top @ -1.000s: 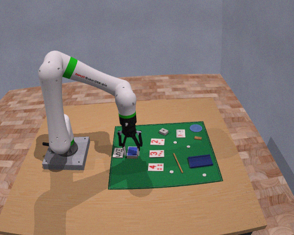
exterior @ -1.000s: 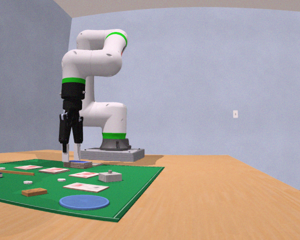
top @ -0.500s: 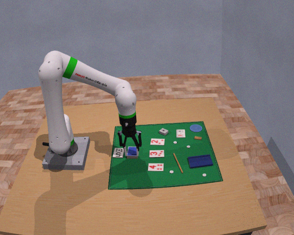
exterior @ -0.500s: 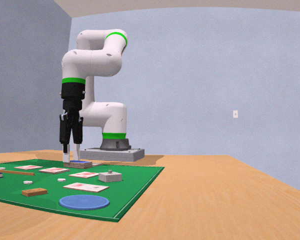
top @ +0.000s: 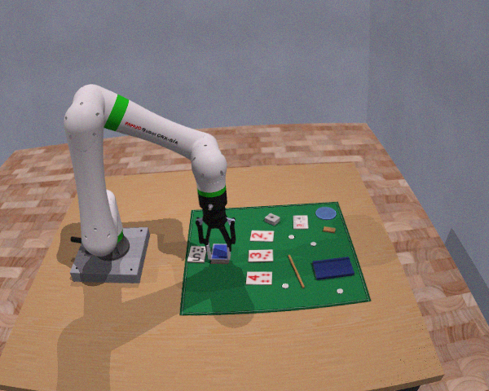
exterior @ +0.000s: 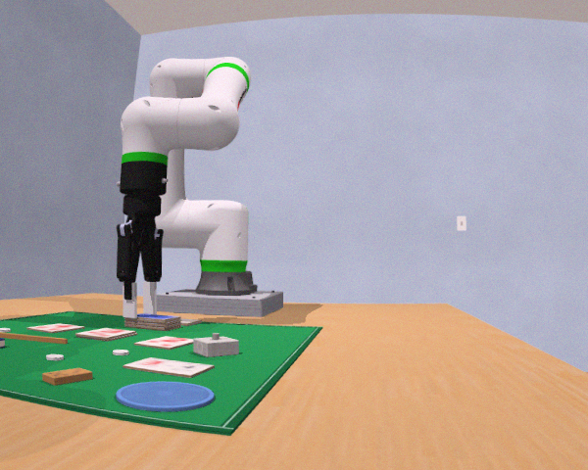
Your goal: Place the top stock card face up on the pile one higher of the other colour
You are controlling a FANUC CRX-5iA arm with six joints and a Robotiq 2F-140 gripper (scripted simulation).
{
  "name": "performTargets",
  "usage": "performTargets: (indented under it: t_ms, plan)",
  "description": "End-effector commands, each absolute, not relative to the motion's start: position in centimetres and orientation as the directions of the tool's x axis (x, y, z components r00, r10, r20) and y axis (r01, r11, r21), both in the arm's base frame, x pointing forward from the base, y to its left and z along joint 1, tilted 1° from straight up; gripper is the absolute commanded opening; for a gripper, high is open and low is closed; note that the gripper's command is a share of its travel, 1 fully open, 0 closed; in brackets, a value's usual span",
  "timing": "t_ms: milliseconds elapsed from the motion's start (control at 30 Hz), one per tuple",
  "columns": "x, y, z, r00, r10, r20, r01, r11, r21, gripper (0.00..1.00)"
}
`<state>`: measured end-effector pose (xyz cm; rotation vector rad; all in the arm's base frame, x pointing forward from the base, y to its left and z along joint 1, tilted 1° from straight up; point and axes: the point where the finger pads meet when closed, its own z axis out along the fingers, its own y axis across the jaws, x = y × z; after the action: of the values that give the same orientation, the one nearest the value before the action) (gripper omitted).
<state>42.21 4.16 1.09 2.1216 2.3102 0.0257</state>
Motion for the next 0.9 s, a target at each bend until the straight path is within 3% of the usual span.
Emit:
performTargets:
  t_ms: [0, 867]
  plan:
    - [42.22, 4.16, 1.11, -0.085, 0.996, 0.007, 0.996, 0.085, 0.016, 0.43]
    - [42.22, 4.16, 1.11, -0.085, 0.996, 0.007, 0.996, 0.085, 0.016, 0.41]
